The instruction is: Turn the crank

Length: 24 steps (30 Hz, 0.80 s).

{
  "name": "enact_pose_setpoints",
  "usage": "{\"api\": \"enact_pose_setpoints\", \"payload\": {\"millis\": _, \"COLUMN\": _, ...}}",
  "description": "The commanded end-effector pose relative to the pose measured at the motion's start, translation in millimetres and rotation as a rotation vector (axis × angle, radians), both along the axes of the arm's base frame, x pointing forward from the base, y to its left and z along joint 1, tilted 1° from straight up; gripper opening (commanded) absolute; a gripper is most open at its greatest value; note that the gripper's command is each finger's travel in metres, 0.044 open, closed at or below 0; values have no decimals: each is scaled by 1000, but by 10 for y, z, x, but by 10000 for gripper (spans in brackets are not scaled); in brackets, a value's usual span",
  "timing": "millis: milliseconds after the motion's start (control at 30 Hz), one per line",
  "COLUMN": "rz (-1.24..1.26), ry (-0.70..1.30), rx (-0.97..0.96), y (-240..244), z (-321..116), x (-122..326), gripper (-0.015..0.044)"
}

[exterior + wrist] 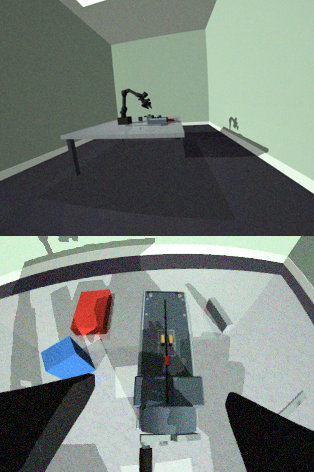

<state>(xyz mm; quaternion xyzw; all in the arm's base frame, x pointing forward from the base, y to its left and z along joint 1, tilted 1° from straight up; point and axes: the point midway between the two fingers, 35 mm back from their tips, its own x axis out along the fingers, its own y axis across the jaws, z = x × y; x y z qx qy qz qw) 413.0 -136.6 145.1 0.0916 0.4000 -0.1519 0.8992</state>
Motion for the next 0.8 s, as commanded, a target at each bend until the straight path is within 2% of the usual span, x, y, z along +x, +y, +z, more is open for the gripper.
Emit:
{"api": "enact_pose_setpoints", "payload": {"millis": 0, "rz": 33, "ry": -22, "rx": -14, "y": 70, "z": -2, "x": -153, "gripper": 440}}
{"api": "enact_pose_setpoints", "payload": {"millis": 400, "rz": 116, "ry": -75, "rx": -55, "y": 271, "z": -111, "x": -592, "gripper": 440}}
{"api": "enact_pose_setpoints", "payload": {"millis": 533, "rz": 121, "ry": -78, "rx": -58, "y": 282, "z": -130, "x": -615, "gripper": 440}}
{"api": "enact_pose_setpoints", "payload": {"millis": 767, "rz": 121, "ry": -78, "rx": -58, "y": 276, "z": -505, "x": -582, "gripper": 440}}
